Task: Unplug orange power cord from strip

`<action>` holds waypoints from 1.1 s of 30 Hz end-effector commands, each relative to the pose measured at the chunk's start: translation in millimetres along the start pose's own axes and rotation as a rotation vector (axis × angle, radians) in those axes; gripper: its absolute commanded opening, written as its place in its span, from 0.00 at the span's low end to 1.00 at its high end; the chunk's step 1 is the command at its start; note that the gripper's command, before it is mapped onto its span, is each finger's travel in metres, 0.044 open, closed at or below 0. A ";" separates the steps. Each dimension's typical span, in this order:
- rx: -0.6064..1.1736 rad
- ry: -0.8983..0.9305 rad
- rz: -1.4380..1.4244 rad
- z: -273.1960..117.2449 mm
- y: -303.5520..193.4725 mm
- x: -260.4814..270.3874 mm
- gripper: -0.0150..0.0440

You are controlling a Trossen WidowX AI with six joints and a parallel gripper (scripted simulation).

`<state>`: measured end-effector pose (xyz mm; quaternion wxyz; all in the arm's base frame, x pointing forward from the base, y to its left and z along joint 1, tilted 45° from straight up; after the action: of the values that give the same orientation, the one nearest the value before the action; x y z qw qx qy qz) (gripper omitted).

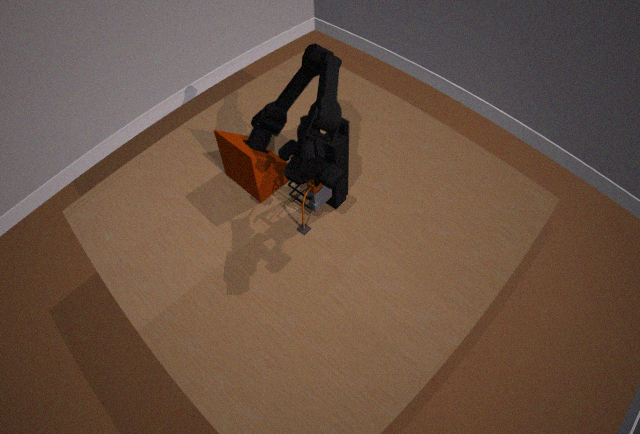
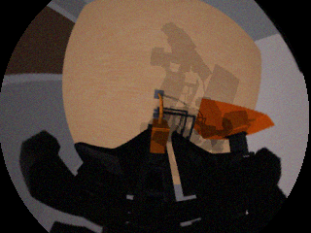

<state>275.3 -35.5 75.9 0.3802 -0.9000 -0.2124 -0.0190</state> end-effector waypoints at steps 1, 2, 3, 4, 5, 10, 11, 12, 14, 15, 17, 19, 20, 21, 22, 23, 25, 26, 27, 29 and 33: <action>-0.006 0.010 0.000 -2.7 -3.5 0.8 0.53; -0.006 0.010 0.000 -2.5 -3.5 0.8 0.53; -0.006 0.010 0.000 -2.0 -3.5 0.8 0.53; -0.006 0.010 0.000 -1.3 -3.5 0.8 0.53; -0.006 0.010 0.000 -0.5 -3.5 0.9 0.53; -0.006 0.010 -0.001 6.8 -3.5 1.0 0.53; -0.005 0.010 -0.001 8.2 -3.5 1.0 0.53; -0.005 0.010 -0.001 9.0 -3.5 1.0 0.53; -0.001 0.001 0.000 7.8 -2.5 0.2 0.44; -0.001 0.001 0.000 7.8 -2.5 0.2 0.39; -0.001 0.001 0.000 7.8 -2.5 0.2 0.37; -0.001 0.001 0.000 7.8 -2.5 0.2 0.35; -0.001 0.001 0.000 7.8 -2.5 0.2 0.34; -0.001 0.001 0.000 7.8 -2.5 0.2 0.32; -0.001 0.001 0.000 7.8 -2.5 0.2 0.31; -0.001 0.001 0.000 7.8 -2.5 0.2 0.30; -0.001 0.001 0.000 7.8 -2.3 0.2 0.25; -0.001 0.001 0.000 7.8 -1.8 0.2 0.25; -0.002 0.001 0.000 7.7 -1.0 0.1 0.25; -0.002 0.002 0.000 7.6 1.3 -0.1 0.25; -0.003 0.002 0.000 7.3 7.5 -0.7 0.25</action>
<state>274.5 -28.1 71.1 0.3840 -0.8983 -0.2124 -0.0197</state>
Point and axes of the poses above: the point midway between the two fingers, 35 mm back from their tips, its own z axis out along the fingers, its own x axis across the jaws, y = z × x, the point moved 4 cm from there along -z, back along the fingers, and after that the axes turned 12 degrees about -z, right-handed, at the moved point
